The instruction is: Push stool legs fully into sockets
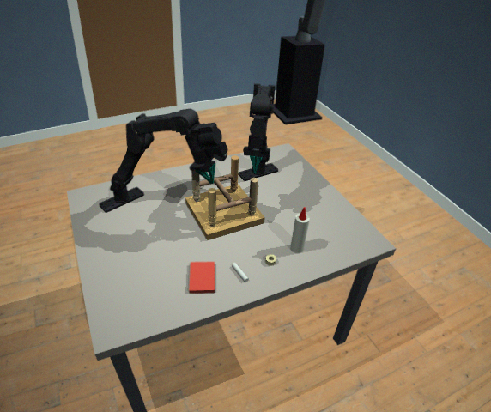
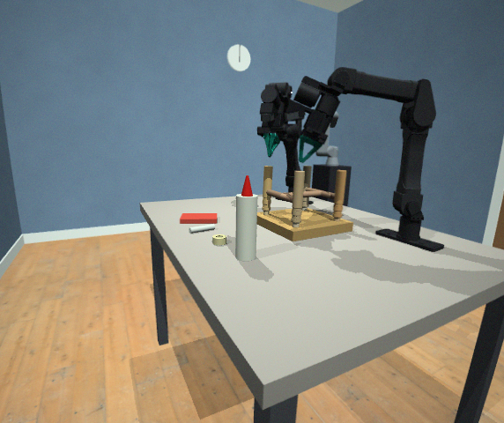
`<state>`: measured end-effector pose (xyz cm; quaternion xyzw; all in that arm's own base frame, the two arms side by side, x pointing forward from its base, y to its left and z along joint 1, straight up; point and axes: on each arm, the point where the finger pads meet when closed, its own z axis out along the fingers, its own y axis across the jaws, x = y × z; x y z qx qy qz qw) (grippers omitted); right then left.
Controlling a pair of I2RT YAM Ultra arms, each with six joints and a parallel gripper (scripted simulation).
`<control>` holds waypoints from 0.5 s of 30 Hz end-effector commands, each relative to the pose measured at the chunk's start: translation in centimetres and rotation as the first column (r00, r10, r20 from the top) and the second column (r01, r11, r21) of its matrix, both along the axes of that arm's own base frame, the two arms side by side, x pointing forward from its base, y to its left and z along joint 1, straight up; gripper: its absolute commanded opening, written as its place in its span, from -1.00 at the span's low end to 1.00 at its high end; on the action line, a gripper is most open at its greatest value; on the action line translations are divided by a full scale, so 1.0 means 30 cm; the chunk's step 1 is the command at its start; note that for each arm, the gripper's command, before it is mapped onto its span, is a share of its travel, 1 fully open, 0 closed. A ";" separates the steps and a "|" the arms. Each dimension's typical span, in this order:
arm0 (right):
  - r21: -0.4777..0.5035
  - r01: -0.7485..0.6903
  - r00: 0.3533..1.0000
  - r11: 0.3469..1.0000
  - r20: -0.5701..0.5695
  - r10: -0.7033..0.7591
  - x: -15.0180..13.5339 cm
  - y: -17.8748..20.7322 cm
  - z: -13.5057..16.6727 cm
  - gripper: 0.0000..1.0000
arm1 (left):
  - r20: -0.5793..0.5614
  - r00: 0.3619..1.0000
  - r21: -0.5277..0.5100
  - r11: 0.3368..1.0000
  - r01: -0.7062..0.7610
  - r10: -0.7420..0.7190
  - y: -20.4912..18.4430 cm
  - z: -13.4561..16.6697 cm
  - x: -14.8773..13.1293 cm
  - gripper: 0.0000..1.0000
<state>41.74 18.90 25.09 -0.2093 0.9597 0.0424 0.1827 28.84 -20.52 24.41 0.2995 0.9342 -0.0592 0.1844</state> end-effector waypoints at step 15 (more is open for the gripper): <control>0.021 0.013 0.999 1.000 0.041 -0.014 -0.006 -0.017 0.072 -1.00 | 0.065 0.998 -0.045 0.999 -0.002 0.005 -0.012 -0.001 0.015 -1.00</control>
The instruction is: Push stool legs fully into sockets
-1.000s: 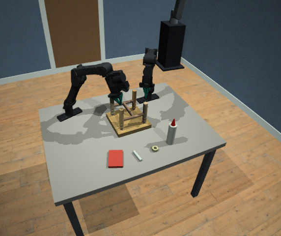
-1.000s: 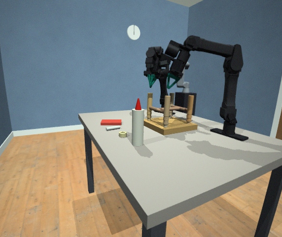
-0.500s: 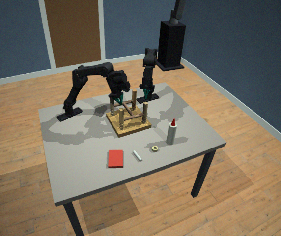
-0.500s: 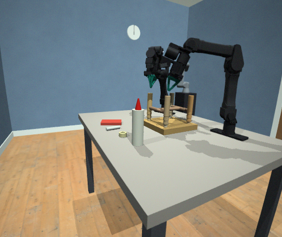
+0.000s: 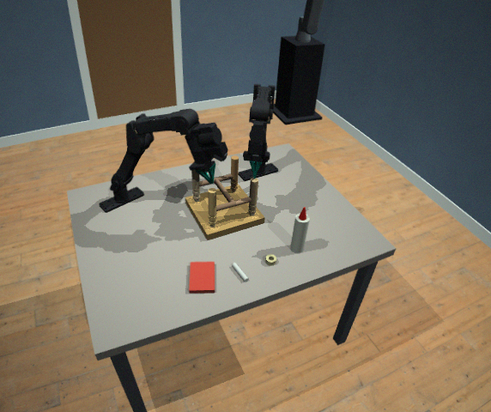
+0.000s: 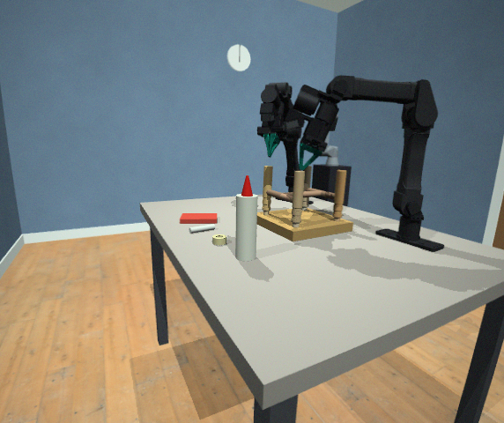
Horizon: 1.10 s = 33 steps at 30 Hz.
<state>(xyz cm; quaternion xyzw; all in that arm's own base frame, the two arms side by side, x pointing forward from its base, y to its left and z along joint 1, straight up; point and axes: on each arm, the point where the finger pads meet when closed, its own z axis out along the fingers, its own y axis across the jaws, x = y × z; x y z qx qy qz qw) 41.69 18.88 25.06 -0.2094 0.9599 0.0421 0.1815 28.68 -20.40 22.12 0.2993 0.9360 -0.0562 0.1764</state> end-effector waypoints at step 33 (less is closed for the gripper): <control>0.012 0.019 0.999 1.000 0.045 -0.019 -0.001 -0.013 -0.045 -1.00 | 0.091 0.996 -0.063 0.998 0.004 0.002 -0.029 0.091 0.029 -1.00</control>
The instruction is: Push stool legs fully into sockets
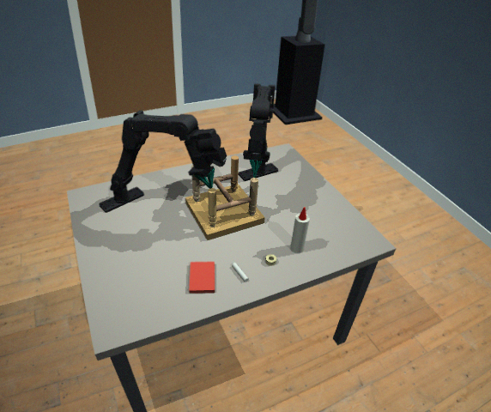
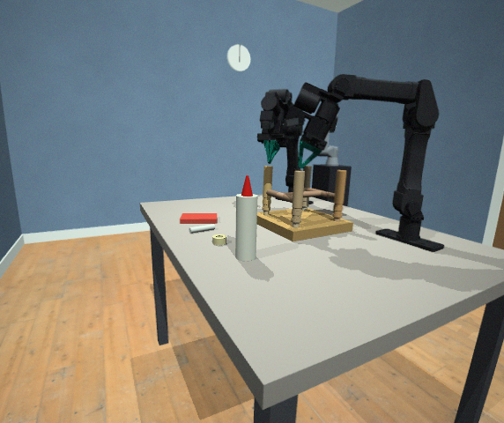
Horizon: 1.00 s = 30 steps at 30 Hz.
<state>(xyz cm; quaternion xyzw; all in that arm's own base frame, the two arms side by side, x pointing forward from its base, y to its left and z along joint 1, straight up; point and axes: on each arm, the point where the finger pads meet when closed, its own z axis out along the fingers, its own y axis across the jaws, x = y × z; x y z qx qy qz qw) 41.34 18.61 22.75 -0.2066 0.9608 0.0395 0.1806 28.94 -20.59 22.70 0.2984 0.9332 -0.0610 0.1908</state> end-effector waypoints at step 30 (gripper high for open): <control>-0.036 0.005 0.998 0.999 -0.058 -0.007 -0.018 -0.017 -0.099 -1.00 | 0.019 1.000 -0.015 1.000 -0.002 0.002 -0.015 0.015 0.016 -1.00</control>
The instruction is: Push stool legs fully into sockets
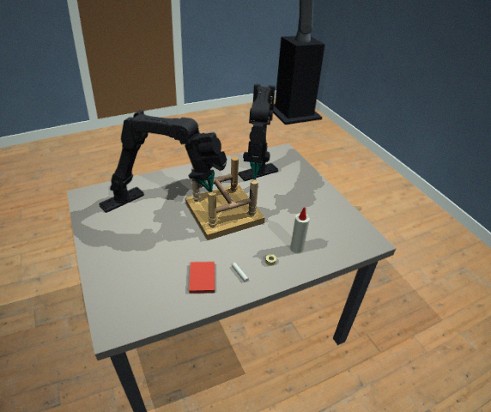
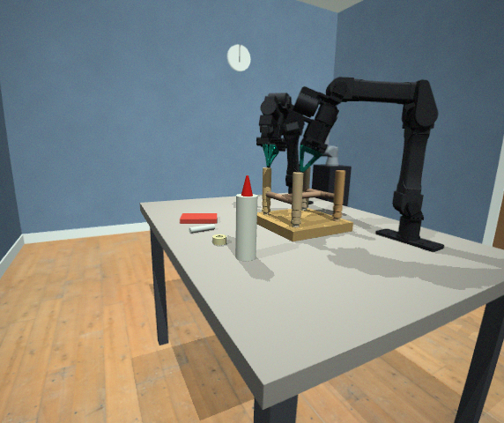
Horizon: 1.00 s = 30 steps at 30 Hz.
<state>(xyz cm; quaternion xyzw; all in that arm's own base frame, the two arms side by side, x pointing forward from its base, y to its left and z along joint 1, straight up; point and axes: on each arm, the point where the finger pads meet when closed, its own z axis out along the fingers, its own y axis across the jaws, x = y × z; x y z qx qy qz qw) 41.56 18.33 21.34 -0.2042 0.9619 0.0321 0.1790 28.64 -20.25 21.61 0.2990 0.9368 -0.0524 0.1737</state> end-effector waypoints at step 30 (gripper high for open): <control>0.002 -0.001 1.000 1.000 0.020 0.001 0.012 0.014 0.007 -1.00 | -0.006 1.000 0.004 1.000 -0.006 0.006 -0.006 -0.020 0.011 -1.00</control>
